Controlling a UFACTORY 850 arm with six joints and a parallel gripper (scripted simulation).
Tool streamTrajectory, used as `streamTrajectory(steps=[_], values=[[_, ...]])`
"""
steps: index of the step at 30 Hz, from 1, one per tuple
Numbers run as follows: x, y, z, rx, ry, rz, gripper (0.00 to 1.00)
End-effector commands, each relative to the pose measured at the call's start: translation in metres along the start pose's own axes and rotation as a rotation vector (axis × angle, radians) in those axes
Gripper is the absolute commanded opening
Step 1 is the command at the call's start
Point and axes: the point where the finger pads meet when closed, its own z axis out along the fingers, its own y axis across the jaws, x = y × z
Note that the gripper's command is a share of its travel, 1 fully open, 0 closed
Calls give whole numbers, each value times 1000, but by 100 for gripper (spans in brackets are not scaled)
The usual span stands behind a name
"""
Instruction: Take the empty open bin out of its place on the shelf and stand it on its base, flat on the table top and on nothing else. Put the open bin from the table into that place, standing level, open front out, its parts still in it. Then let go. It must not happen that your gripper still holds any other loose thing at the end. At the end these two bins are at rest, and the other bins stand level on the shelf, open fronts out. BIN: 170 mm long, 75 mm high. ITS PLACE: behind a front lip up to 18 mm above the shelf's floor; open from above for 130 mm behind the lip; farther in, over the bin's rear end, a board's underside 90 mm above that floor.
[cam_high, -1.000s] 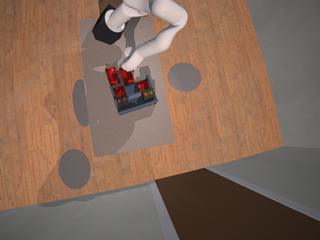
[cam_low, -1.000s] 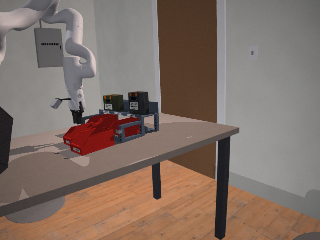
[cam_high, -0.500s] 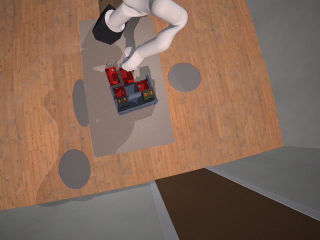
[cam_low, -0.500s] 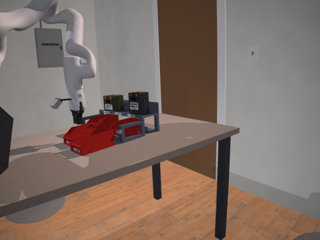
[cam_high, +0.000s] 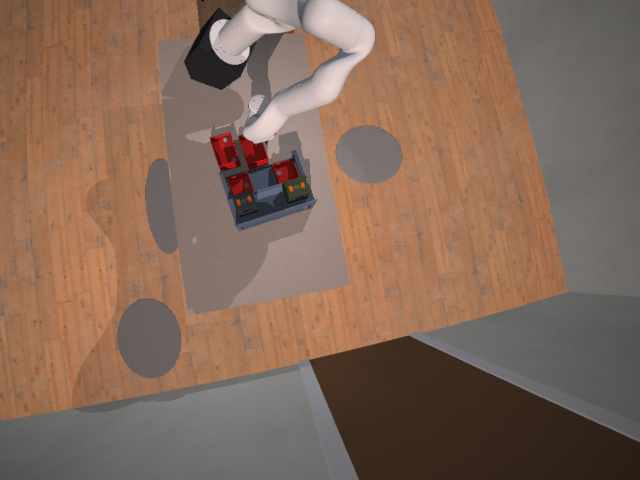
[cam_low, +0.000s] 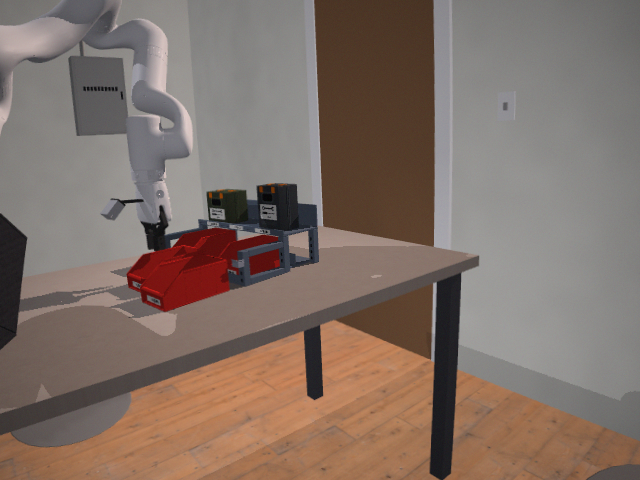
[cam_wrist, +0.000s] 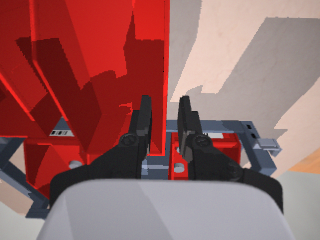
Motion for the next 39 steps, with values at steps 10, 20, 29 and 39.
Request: streamTrajectory(steps=[10, 20, 29, 39], values=[[0, 0, 16, 0, -1, 0, 26], [0, 0, 29, 0, -1, 0, 26], [0, 0, 36, 0, -1, 0, 26], [0, 0, 38, 0, -1, 0, 26]])
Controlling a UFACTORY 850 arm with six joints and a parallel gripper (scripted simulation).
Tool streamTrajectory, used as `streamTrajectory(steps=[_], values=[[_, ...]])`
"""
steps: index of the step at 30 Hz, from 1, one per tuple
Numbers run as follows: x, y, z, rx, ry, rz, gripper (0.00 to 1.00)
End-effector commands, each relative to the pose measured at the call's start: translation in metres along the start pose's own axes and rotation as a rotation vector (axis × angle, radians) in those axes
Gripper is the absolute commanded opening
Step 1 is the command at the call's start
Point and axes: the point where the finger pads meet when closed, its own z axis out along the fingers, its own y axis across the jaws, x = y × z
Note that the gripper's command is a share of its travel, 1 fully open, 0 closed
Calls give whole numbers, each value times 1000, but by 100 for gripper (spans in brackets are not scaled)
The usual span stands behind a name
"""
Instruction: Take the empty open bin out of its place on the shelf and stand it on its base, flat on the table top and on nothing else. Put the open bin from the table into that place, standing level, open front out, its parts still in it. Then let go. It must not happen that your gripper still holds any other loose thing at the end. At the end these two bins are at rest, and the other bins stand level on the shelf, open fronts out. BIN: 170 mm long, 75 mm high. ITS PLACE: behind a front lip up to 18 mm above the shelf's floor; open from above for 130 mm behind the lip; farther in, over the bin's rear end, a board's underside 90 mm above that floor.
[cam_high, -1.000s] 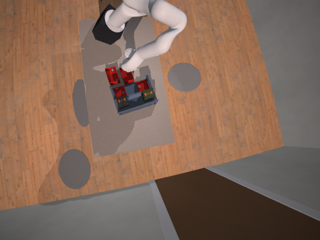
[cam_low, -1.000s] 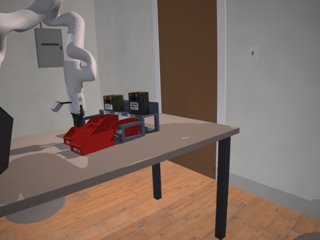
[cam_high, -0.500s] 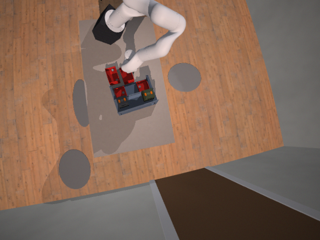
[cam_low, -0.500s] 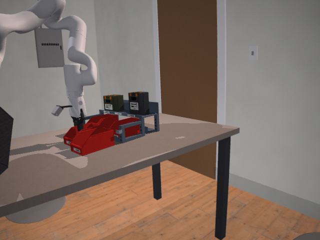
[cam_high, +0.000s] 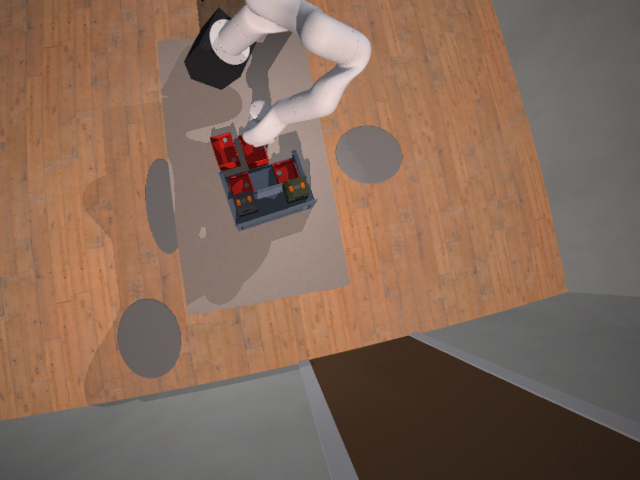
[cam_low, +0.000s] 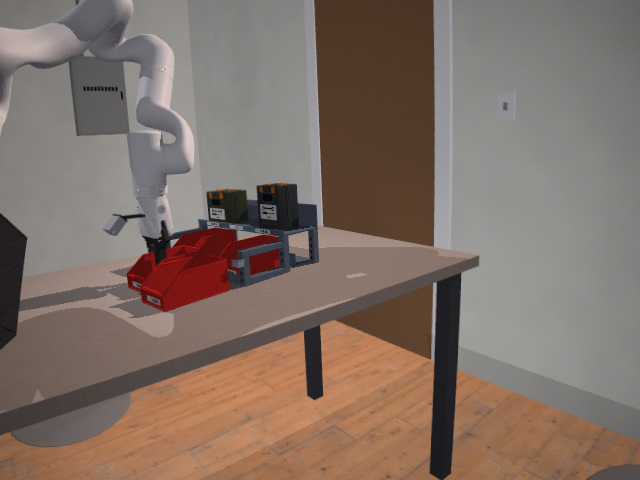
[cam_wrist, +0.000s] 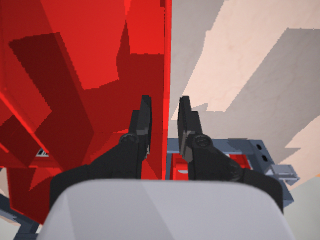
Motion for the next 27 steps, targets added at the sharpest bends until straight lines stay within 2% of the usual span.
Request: streamTrajectory(steps=[1, 10, 11, 27], values=[[0, 0, 0, 0, -1, 0, 26], [0, 0, 0, 0, -1, 0, 26], [0, 0, 0, 0, -1, 0, 0], [0, 0, 0, 0, -1, 0, 0]])
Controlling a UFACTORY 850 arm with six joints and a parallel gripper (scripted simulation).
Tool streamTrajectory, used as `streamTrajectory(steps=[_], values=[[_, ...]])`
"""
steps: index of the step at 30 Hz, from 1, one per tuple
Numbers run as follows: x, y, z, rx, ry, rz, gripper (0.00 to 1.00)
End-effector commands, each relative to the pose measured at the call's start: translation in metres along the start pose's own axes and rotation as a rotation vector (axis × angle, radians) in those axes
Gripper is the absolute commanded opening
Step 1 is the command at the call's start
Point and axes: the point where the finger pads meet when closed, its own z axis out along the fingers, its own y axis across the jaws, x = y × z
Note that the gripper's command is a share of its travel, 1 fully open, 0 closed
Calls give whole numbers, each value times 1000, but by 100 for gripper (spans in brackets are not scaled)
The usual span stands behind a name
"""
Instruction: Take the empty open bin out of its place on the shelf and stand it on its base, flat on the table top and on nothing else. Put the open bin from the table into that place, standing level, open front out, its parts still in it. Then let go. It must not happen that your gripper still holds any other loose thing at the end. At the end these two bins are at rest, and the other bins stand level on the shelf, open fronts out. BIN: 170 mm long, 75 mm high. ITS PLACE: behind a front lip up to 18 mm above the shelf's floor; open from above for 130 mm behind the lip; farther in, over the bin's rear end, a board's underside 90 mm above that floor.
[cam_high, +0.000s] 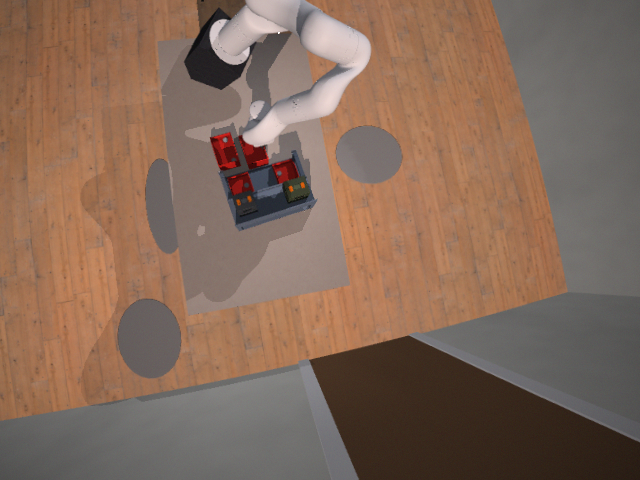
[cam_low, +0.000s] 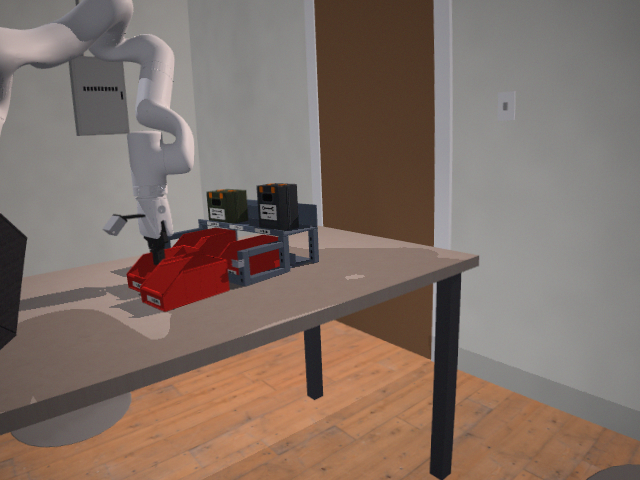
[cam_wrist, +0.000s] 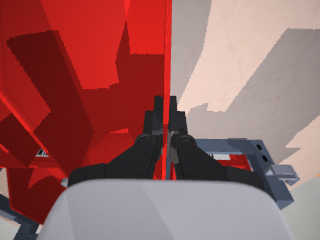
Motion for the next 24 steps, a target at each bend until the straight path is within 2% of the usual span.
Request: streamTrajectory(steps=[1, 24], values=[[0, 0, 0, 0, -1, 0, 0], [0, 0, -6, 0, -1, 0, 0]])
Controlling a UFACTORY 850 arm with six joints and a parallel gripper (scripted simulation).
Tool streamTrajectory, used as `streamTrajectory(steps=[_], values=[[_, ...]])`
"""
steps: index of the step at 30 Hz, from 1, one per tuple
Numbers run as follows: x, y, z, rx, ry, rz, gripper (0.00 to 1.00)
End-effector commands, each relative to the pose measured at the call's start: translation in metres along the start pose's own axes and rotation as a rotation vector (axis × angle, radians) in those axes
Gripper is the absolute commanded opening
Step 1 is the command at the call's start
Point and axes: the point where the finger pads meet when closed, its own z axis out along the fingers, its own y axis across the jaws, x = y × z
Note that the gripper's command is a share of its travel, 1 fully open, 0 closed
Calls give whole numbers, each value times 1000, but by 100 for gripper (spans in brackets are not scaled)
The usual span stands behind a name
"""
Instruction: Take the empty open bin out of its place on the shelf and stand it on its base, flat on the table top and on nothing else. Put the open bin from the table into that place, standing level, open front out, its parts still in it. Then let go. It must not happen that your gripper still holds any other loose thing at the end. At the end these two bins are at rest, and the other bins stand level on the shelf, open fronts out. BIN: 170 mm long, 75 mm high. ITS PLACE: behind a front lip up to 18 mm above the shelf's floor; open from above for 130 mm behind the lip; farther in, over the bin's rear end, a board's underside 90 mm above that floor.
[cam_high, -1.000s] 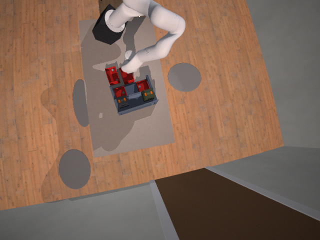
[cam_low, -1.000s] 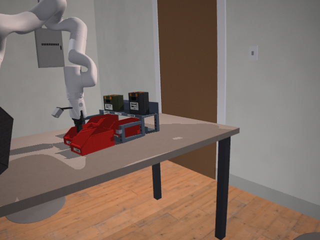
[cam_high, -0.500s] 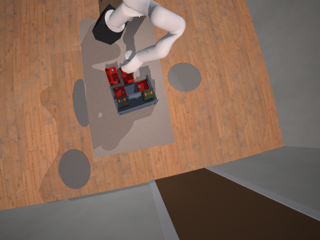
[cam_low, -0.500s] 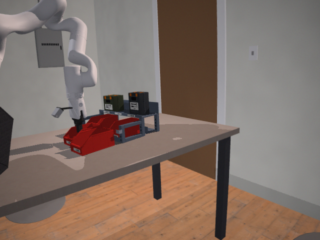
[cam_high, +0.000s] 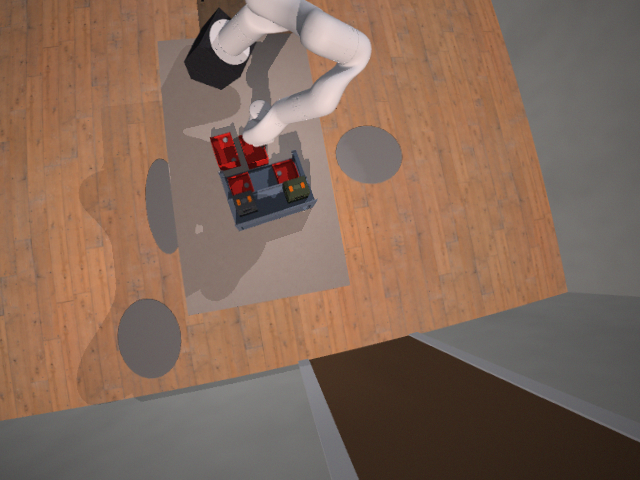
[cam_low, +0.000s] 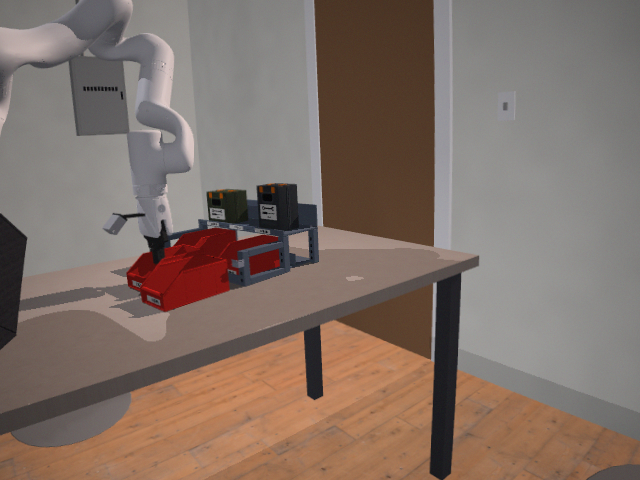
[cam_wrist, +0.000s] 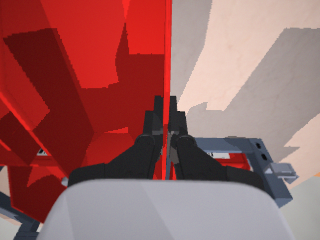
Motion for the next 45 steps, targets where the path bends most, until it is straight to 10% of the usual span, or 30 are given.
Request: streamTrajectory(steps=[1, 45], values=[[0, 0, -5, 0, -1, 0, 0], [0, 0, -84, 0, -1, 0, 0]])
